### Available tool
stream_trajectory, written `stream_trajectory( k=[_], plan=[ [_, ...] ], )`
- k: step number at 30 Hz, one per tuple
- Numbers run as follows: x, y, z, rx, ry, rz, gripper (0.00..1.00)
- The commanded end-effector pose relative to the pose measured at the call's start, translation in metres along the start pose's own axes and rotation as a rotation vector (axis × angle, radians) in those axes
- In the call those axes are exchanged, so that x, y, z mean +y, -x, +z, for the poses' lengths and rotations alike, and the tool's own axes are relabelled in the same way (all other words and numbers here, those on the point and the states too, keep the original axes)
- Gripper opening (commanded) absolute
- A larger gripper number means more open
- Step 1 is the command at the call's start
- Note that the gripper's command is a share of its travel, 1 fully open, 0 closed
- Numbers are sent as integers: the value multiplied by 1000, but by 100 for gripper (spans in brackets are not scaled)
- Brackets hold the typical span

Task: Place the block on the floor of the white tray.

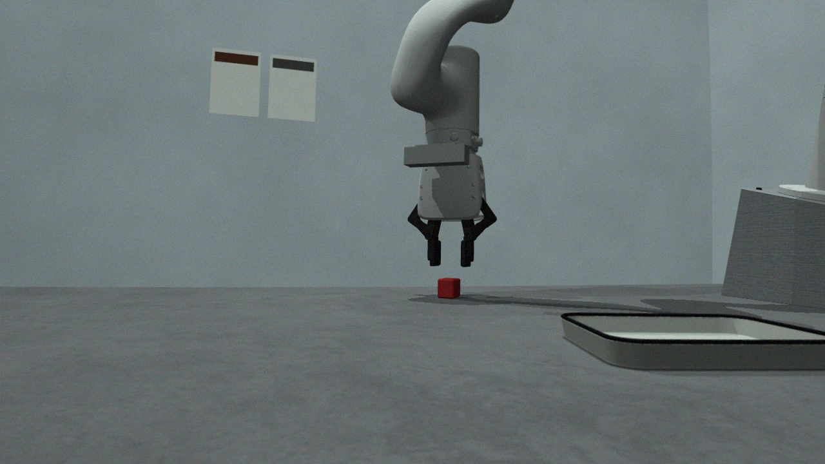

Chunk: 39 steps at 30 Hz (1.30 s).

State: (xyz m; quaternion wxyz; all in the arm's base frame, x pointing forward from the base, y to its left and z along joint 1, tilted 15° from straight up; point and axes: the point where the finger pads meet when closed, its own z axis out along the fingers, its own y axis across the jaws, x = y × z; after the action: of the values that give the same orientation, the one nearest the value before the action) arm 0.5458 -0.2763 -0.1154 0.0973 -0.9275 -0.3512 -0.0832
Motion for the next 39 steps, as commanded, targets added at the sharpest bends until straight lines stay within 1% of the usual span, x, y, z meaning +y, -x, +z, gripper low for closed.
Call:
stream_trajectory(
  k=[1,13,39],
  plan=[
    [1,0,2,1,2,0,48],
    [1,0,14,1,2,0,48],
    [1,0,16,1,2,0,48]
  ],
)
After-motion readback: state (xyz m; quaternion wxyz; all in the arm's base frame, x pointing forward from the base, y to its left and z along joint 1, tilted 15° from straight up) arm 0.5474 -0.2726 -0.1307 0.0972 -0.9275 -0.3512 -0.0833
